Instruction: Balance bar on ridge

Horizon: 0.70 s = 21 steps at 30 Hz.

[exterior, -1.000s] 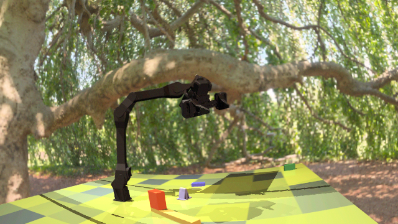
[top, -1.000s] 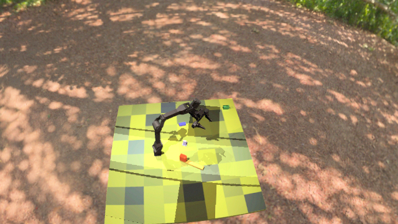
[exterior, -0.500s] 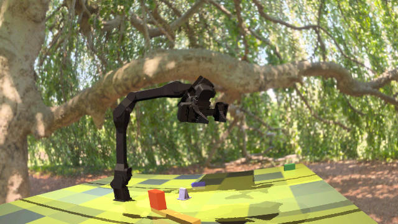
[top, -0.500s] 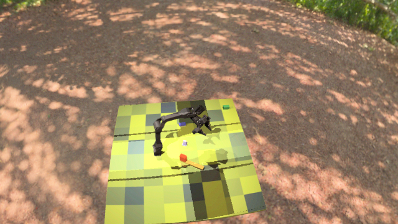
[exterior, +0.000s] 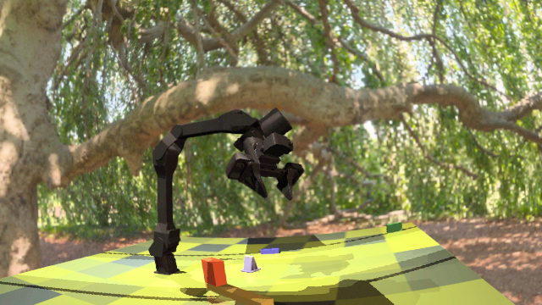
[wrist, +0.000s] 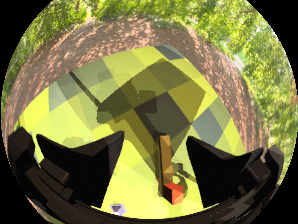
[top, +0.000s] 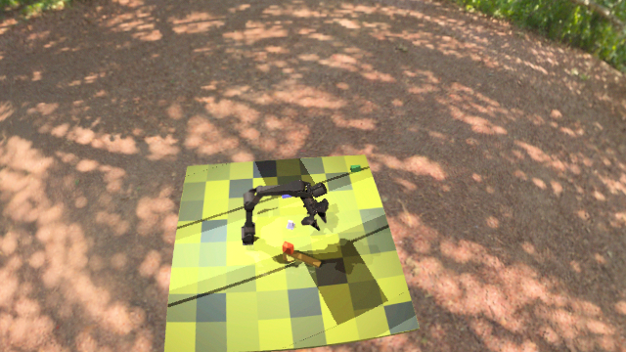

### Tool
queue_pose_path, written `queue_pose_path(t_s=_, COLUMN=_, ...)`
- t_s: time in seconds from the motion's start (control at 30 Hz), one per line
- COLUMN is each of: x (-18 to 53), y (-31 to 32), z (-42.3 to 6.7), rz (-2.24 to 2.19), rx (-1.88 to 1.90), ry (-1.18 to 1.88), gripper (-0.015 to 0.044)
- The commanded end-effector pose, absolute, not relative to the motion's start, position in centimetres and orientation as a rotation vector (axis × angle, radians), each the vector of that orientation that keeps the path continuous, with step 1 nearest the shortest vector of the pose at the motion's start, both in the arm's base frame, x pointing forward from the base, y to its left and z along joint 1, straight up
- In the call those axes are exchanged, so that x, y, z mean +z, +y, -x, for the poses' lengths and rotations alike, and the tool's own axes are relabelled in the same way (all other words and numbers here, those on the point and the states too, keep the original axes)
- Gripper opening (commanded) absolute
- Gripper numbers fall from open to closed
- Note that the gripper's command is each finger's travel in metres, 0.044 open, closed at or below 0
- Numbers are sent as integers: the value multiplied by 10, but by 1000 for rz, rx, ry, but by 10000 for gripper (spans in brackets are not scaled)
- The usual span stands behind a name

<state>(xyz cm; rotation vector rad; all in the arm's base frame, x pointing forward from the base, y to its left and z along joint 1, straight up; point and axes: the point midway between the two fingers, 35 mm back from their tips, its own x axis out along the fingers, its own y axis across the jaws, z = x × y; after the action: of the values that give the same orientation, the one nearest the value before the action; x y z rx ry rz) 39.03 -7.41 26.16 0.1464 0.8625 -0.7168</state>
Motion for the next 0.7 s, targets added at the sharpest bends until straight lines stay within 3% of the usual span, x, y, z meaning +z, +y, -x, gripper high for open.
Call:
queue_pose_path(t_s=0.0, x=241, y=-89, z=-378, rz=-145, rx=-688, ry=993, gripper=315)
queue_pose_path(t_s=0.67, x=189, y=-128, z=-308, rz=-331, rx=-509, ry=1408, gripper=315)
